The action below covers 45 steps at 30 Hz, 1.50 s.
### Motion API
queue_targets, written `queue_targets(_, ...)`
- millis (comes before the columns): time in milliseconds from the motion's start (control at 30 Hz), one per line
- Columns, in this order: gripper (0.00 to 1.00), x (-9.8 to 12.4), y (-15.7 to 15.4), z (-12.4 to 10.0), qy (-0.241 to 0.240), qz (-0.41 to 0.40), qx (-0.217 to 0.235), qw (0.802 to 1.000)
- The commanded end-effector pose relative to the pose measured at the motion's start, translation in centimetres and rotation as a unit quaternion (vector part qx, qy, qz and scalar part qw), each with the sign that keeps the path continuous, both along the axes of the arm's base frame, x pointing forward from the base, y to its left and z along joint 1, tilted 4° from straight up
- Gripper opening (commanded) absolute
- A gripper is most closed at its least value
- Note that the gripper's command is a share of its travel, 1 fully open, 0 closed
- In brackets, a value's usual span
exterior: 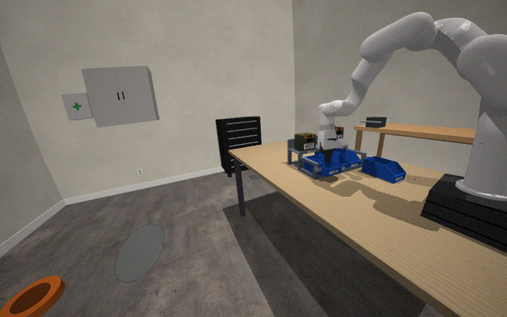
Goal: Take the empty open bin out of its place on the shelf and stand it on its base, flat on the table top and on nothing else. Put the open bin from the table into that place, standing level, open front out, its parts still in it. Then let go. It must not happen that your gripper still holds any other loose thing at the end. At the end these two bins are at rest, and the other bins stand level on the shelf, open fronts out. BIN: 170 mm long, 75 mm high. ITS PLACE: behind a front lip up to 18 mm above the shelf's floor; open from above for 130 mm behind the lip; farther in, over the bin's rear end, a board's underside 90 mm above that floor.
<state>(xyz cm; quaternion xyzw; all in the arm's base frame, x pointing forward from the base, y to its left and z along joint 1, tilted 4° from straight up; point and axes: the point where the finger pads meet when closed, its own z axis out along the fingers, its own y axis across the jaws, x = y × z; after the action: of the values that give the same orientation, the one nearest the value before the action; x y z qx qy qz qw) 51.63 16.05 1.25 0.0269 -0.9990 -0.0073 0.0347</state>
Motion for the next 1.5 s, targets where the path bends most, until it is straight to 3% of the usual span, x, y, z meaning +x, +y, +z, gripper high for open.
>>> queue_targets(0,0.00,0.17,0.05,0.20,-0.002,0.000,0.001,1.000)
queue_targets(900,0.00,0.08,0.05,-0.02,-0.018,0.000,0.002,1.000)
queue_targets(933,0.10,0.08,0.05,-0.02,-0.018,0.000,0.002,1.000)
queue_targets(1467,0.10,0.08,0.05,-0.02,-0.018,0.000,0.002,1.000)
